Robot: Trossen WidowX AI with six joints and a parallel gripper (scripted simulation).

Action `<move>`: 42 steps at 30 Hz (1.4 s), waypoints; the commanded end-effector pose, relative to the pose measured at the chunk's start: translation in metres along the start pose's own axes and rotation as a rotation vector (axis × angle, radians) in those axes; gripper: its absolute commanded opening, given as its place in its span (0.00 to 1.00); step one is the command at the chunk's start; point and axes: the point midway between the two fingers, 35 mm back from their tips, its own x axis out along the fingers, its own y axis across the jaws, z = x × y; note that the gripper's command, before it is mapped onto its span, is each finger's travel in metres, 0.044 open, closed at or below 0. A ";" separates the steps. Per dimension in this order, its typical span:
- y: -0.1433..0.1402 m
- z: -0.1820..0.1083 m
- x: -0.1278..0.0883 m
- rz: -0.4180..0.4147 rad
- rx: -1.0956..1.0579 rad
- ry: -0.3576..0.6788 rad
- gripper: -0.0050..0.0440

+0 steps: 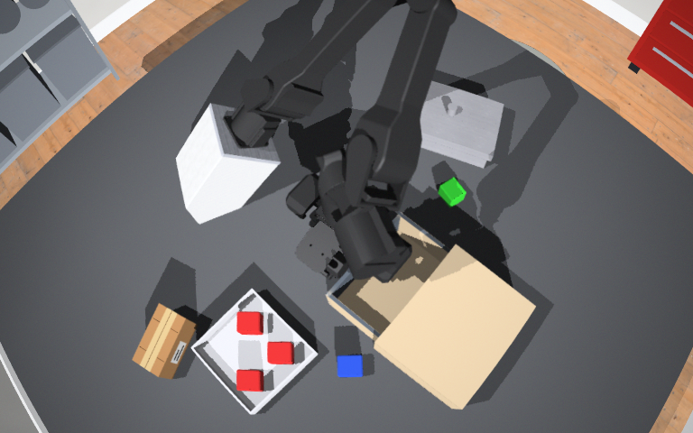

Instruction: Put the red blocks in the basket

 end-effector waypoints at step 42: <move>0.054 0.000 0.003 -0.006 0.007 0.005 0.10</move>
